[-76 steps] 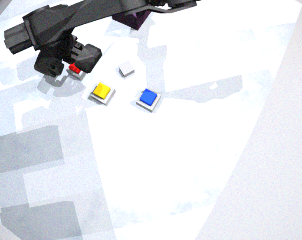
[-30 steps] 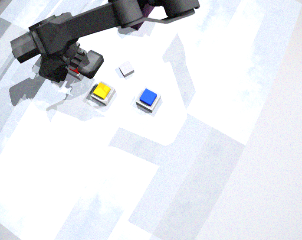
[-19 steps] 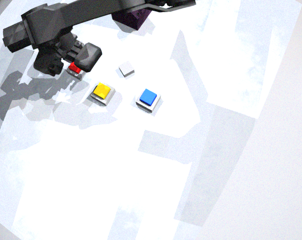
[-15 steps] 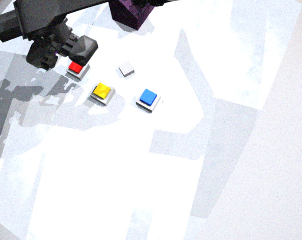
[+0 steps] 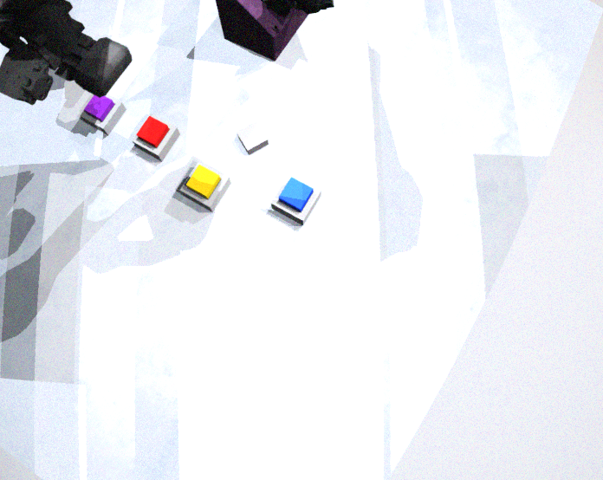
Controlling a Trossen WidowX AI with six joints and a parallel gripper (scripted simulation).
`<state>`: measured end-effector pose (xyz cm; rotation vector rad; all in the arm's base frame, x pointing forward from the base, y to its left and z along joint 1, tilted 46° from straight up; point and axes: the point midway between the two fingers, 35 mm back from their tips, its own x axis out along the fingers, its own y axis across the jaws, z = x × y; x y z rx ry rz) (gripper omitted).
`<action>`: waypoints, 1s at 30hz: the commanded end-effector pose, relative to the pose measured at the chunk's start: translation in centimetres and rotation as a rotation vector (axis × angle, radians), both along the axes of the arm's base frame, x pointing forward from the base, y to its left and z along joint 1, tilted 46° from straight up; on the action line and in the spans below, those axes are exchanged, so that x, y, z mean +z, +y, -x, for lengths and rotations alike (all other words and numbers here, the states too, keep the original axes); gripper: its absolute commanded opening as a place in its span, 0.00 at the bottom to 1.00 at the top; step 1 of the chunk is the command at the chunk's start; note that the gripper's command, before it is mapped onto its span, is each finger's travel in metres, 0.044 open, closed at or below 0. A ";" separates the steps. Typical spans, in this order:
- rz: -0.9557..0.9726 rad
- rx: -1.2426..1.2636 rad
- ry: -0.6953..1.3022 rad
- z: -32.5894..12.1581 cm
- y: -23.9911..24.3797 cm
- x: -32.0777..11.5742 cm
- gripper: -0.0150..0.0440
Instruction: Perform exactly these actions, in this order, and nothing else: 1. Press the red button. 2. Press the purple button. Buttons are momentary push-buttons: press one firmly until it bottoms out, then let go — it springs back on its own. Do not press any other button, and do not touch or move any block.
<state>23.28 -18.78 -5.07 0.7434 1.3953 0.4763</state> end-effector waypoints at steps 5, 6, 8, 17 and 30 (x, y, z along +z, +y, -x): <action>0.003 0.013 -0.004 -0.3 0.7 -2.7 0.29; 0.003 0.013 -0.004 -0.5 1.8 -3.9 0.29; 0.001 0.013 -0.005 -0.7 3.3 -5.2 0.29; 0.001 0.013 -0.005 -0.8 3.8 -5.7 0.29; 0.000 0.013 -0.005 -1.1 5.3 -7.1 0.29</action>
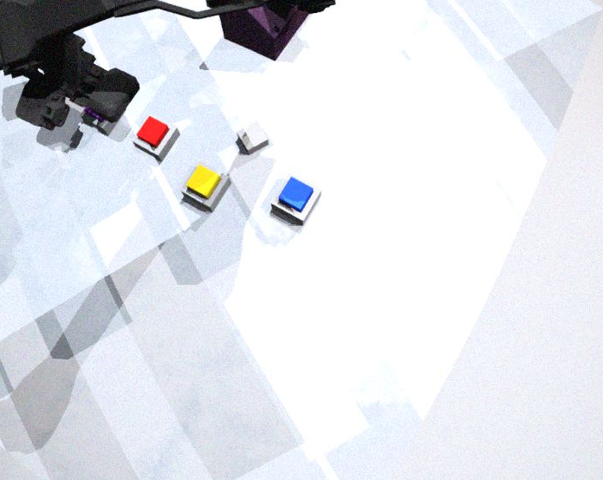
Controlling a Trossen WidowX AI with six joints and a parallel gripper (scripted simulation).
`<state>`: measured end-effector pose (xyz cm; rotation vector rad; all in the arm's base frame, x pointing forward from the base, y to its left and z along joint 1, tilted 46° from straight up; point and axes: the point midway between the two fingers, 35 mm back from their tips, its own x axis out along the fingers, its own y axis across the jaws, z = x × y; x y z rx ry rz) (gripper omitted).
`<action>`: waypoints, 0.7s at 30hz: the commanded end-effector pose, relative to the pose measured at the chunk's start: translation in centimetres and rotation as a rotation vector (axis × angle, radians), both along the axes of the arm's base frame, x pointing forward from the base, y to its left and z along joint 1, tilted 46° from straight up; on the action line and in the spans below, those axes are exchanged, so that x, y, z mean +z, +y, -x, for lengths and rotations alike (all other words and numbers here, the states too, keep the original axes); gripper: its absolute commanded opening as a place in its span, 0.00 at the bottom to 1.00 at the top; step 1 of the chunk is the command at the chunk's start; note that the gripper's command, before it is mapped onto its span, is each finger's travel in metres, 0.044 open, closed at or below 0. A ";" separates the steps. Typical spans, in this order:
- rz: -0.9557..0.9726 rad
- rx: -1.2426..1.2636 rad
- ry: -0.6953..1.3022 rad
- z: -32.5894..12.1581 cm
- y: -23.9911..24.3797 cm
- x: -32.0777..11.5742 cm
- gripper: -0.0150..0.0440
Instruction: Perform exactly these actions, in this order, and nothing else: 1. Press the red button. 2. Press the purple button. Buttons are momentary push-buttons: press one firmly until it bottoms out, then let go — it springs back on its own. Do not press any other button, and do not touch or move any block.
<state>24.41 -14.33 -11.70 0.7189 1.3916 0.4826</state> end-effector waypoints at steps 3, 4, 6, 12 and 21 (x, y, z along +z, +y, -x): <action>-0.013 -0.002 0.008 0.0 1.1 -0.8 0.29; -0.013 -0.002 0.008 0.0 1.2 -0.9 0.29; -0.013 -0.002 0.007 0.0 1.3 -1.0 0.29; -0.013 -0.002 0.007 0.0 1.3 -1.0 0.29; -0.013 -0.002 0.007 0.0 1.3 -1.0 0.29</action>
